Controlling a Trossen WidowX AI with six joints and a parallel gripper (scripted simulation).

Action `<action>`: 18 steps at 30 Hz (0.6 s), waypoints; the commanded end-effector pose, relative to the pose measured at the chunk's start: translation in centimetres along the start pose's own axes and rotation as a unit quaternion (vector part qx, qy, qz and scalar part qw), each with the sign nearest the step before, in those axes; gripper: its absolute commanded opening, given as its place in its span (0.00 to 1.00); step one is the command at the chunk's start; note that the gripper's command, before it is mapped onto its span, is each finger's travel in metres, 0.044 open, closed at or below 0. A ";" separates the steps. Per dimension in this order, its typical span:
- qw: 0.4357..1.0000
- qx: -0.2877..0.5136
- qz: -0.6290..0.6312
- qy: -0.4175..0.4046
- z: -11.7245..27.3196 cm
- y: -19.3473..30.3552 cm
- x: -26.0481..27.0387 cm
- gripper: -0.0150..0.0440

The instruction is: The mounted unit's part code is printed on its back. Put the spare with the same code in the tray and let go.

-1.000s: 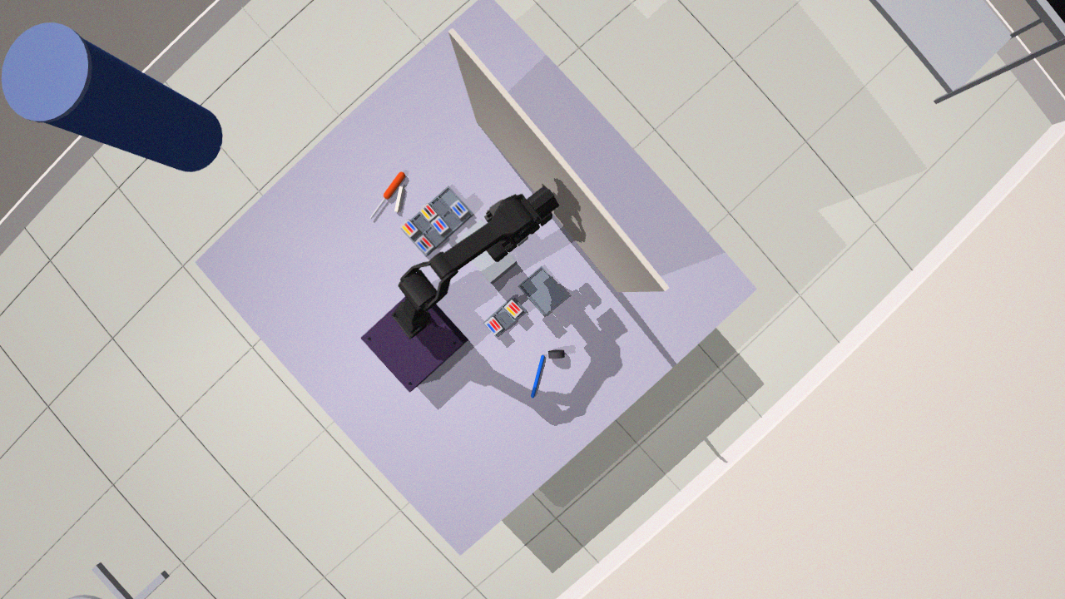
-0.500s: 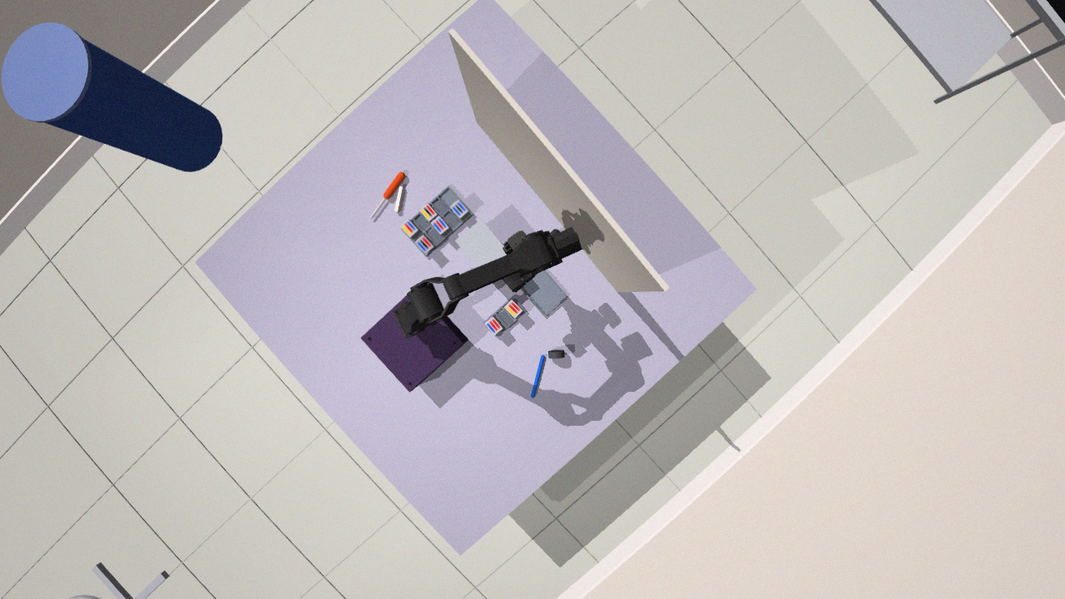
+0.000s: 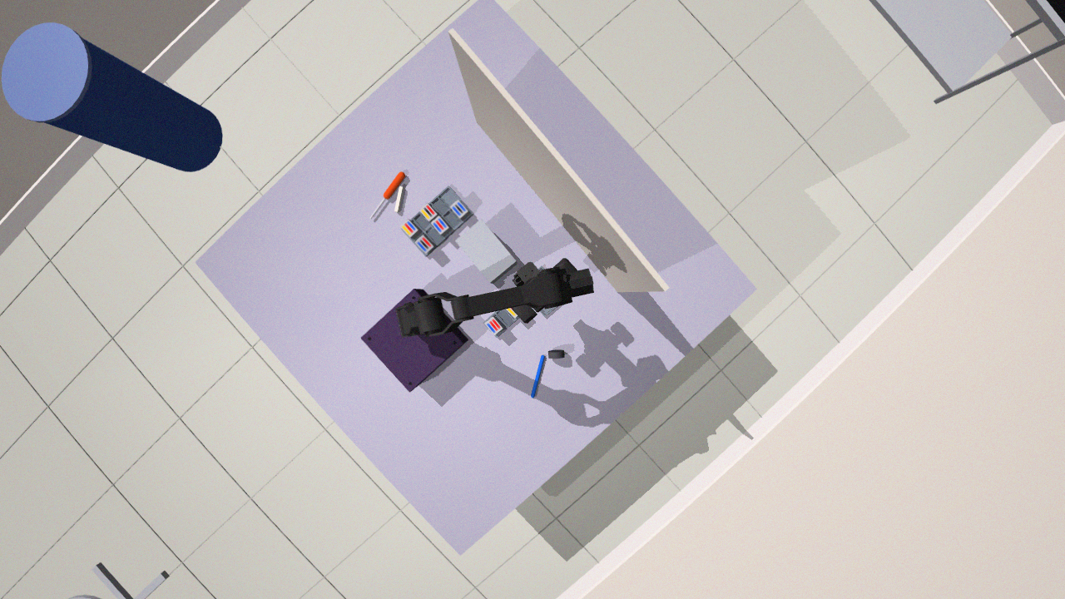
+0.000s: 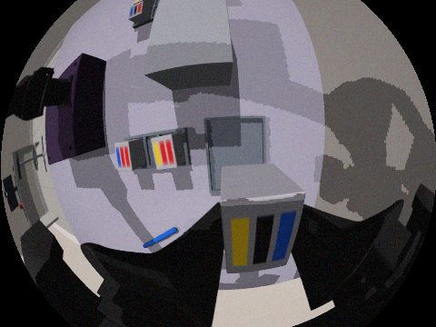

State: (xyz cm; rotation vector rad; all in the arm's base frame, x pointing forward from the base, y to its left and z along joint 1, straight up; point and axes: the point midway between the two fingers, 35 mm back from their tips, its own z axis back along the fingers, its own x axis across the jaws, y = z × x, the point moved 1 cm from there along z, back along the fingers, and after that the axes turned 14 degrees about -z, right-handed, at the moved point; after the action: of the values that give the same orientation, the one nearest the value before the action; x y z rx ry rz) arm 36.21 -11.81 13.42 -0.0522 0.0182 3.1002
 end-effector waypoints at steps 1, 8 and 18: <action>1.000 -0.001 0.008 0.004 0.0 0.1 -0.2 0.25; 1.000 -0.001 0.008 0.005 -0.8 0.2 -0.4 0.25; 1.000 -0.001 0.008 0.005 -1.9 0.2 -0.6 0.25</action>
State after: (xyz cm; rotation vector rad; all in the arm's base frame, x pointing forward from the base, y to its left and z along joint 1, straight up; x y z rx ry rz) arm 36.84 -12.16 12.31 -0.0801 0.0271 3.1113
